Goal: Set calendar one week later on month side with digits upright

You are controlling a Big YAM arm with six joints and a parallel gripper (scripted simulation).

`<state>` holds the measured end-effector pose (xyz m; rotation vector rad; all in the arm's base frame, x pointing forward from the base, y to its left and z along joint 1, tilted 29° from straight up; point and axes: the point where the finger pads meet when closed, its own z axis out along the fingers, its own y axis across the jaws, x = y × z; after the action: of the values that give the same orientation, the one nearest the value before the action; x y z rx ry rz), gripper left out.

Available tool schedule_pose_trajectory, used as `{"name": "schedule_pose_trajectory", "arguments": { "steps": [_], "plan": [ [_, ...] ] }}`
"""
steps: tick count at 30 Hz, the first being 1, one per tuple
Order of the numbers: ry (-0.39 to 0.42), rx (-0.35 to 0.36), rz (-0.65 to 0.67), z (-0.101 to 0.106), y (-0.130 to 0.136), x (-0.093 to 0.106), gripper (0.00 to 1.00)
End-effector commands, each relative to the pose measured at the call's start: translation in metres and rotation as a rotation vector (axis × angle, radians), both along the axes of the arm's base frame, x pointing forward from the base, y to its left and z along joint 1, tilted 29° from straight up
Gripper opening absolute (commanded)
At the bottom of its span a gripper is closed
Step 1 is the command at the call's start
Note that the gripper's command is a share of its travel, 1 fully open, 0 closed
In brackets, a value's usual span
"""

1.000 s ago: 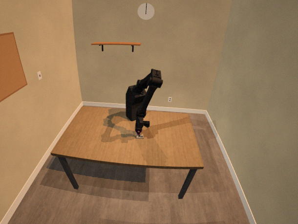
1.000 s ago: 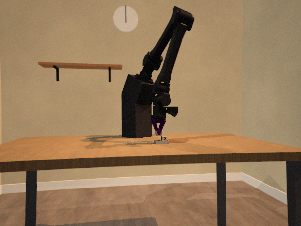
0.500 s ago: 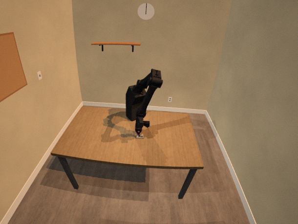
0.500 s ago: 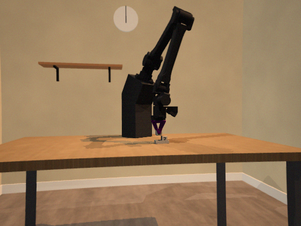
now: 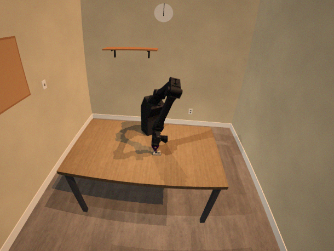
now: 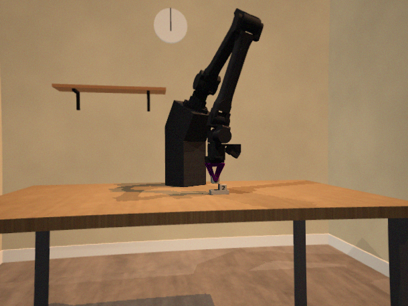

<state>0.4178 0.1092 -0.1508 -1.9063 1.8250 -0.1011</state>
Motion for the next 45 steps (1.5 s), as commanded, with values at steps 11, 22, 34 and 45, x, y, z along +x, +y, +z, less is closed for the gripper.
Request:
{"name": "schedule_pose_trajectory", "arguments": {
  "steps": [11,22,34,45],
  "plan": [
    [-0.025,0.004,-0.004,0.005,-0.003,0.008,0.26],
    [-0.011,0.005,0.000,-0.005,0.003,0.006,0.26],
    [-0.009,0.006,0.002,-0.013,0.008,0.008,0.26],
    [-0.009,0.006,0.002,-0.019,0.010,0.011,0.26]
  ]
}}
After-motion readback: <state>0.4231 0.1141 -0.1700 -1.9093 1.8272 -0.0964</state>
